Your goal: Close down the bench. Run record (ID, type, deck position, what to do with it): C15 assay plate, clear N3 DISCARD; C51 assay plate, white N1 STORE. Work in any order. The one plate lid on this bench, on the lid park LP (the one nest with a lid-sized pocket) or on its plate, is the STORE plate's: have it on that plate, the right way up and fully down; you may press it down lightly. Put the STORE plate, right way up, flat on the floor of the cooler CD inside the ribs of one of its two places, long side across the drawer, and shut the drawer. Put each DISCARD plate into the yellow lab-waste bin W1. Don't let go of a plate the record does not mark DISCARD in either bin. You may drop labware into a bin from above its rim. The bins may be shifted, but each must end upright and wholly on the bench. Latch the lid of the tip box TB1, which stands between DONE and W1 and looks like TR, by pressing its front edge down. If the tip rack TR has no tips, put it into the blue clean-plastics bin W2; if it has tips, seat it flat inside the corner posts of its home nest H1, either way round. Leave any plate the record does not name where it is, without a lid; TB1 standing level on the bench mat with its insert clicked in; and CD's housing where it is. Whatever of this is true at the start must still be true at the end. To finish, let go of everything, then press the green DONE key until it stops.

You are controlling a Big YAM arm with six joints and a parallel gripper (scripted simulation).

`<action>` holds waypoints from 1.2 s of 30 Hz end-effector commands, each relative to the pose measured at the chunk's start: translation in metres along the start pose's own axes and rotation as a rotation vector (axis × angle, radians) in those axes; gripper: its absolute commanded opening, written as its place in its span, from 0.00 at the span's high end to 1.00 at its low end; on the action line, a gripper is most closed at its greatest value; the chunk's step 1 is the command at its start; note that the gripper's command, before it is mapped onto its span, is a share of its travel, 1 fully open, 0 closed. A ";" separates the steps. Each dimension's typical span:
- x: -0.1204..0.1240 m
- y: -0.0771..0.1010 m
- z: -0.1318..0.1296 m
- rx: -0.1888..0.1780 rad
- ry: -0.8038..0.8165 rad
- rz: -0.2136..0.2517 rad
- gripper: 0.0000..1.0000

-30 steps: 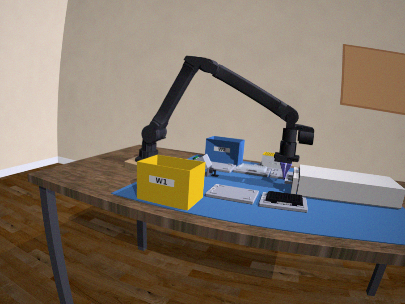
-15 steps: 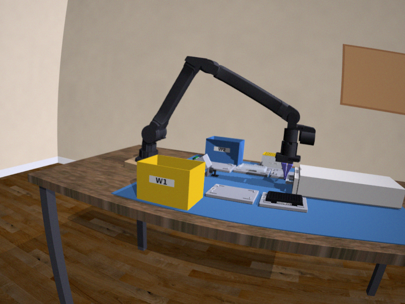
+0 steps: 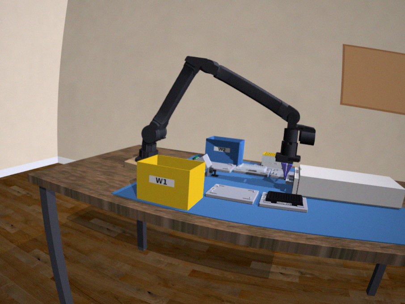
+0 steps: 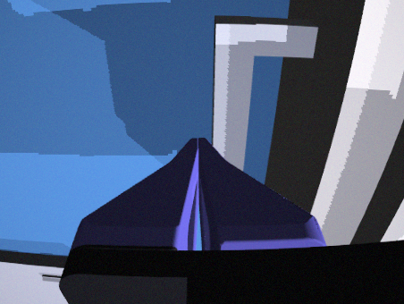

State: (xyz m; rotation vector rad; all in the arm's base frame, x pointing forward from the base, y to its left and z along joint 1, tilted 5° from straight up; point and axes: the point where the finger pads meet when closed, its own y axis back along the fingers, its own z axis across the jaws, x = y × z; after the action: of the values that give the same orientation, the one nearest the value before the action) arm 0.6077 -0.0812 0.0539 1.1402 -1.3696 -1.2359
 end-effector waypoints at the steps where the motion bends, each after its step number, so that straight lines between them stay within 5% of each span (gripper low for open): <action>1: 0.007 0.015 -0.033 0.075 -0.008 -0.004 1.00; 13: 0.007 0.015 -0.031 0.074 -0.008 -0.004 1.00; 15: 0.006 -0.005 -0.006 0.019 -0.005 -0.004 1.00; 17: 0.006 -0.005 -0.006 0.019 -0.005 -0.004 1.00; 19: 0.007 0.023 -0.008 0.066 -0.007 -0.004 1.00; 28: 0.006 0.011 0.005 0.048 -0.006 -0.004 1.00; 34: 0.006 0.021 0.009 0.065 -0.007 -0.004 1.00; 35: 0.005 0.005 0.007 0.044 -0.006 -0.004 1.00; 36: 0.005 0.010 0.013 0.046 -0.006 -0.004 1.00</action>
State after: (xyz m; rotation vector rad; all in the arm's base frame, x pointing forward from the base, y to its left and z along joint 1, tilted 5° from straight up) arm 0.5889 -0.0790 0.0515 1.1472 -1.3775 -1.2307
